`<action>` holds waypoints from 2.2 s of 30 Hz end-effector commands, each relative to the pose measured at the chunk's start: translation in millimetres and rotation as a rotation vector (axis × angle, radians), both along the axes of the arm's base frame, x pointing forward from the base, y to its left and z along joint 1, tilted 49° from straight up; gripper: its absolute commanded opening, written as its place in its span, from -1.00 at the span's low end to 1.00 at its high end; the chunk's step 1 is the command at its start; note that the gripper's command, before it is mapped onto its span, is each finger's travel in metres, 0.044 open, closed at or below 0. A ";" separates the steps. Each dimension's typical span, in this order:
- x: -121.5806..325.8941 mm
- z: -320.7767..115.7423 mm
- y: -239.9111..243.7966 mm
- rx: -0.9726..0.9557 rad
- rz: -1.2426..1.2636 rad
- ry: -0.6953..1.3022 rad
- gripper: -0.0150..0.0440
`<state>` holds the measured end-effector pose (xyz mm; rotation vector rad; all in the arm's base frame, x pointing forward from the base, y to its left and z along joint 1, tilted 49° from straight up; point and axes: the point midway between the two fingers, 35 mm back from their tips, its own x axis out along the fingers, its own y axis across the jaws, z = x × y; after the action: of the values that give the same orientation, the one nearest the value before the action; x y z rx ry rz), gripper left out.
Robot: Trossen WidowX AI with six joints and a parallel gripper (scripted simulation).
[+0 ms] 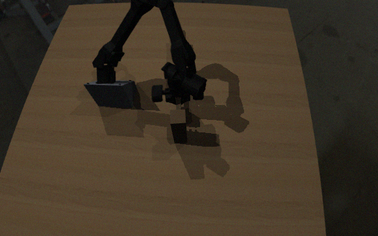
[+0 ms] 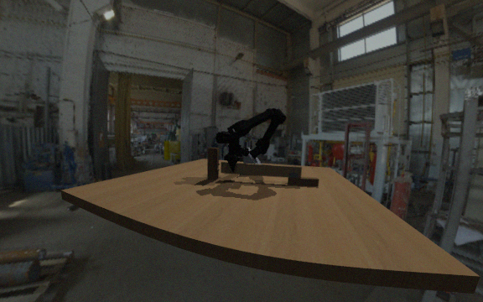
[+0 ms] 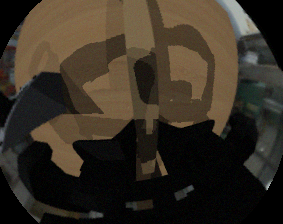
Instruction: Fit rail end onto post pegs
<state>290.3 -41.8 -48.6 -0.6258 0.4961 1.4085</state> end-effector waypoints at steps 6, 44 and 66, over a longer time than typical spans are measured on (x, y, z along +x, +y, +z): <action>2.1 -1.0 -5.0 -0.005 -0.003 -0.008 -0.49; 3.0 -9.6 -13.1 -0.005 -0.003 -0.008 -0.49; 3.3 -14.8 -17.5 -0.006 -0.003 -0.008 -0.49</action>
<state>291.4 -56.0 -63.5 -0.6271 0.4967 1.4084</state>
